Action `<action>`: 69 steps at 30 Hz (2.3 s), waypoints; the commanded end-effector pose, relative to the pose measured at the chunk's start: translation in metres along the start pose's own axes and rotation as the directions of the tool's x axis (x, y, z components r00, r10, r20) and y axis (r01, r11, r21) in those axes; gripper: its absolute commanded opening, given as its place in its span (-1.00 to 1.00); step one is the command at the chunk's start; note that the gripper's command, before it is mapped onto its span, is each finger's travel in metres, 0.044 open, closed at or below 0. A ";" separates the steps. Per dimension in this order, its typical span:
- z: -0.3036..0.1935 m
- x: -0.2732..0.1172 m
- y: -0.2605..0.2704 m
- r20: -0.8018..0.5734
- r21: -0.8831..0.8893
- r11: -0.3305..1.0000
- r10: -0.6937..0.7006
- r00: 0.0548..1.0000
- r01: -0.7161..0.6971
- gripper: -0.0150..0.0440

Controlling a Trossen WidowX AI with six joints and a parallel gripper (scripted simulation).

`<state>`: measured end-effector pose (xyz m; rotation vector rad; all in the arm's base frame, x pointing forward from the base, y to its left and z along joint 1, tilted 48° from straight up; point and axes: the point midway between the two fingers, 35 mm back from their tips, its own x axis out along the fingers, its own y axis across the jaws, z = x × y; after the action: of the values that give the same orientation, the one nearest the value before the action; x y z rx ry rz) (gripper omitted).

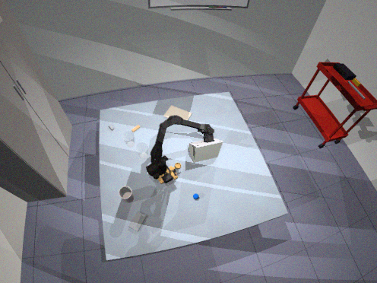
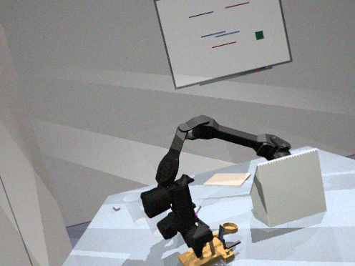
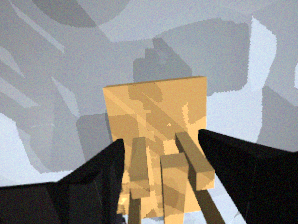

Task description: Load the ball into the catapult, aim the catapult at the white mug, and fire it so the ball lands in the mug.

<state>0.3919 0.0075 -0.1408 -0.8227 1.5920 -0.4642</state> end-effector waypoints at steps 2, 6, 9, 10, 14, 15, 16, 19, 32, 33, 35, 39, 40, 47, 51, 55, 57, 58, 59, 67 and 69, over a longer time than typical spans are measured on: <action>0.000 0.000 0.000 0.000 0.001 1.000 0.000 1.000 0.000 0.02; 0.000 0.000 0.000 0.000 0.001 1.000 0.000 1.000 0.000 -0.07; 0.000 -0.003 0.000 0.000 0.001 1.000 0.001 1.000 -0.001 -0.20; 0.001 -0.011 0.000 0.001 0.001 1.000 0.001 1.000 -0.001 -0.29; 0.000 -0.050 0.000 0.001 0.001 1.000 0.000 1.000 0.000 -0.49; 0.000 -0.050 0.000 0.001 0.001 1.000 0.000 1.000 0.000 -0.49; 0.000 -0.050 0.000 0.001 0.001 1.000 0.000 1.000 0.000 -0.49; 0.001 -0.049 0.000 -0.001 -0.001 1.000 -0.002 1.000 0.002 -0.49; 0.002 -0.029 -0.001 -0.002 -0.002 1.000 -0.002 1.000 0.002 -0.49; 0.002 -0.027 -0.001 -0.002 -0.002 1.000 -0.002 1.000 0.002 -0.49; 0.002 -0.024 -0.001 -0.002 -0.003 1.000 -0.003 1.000 0.003 -0.49; 0.002 -0.017 -0.001 -0.002 -0.003 1.000 -0.003 1.000 0.003 -0.49; 0.002 -0.015 -0.001 -0.002 -0.003 1.000 -0.003 1.000 0.003 -0.49; 0.001 -0.004 -0.001 -0.003 -0.004 1.000 -0.005 1.000 0.005 -0.49; 0.001 -0.002 -0.002 -0.007 0.004 1.000 0.001 1.000 -0.001 -0.49; 0.001 -0.002 -0.002 -0.007 0.004 1.000 0.001 1.000 -0.001 -0.49; 0.001 -0.002 -0.002 -0.007 0.004 1.000 0.001 1.000 -0.001 -0.40; 0.001 -0.002 -0.002 -0.007 0.004 1.000 0.001 1.000 -0.001 -0.31; 0.001 -0.002 -0.002 -0.007 0.004 1.000 0.001 1.000 -0.001 -0.22; 0.001 -0.002 -0.002 -0.007 0.004 1.000 0.001 1.000 -0.001 0.49; 0.001 -0.002 -0.002 -0.007 0.004 1.000 0.001 1.000 -0.001 0.67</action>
<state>0.3934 0.0081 -0.1386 -0.8200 1.5980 -0.4678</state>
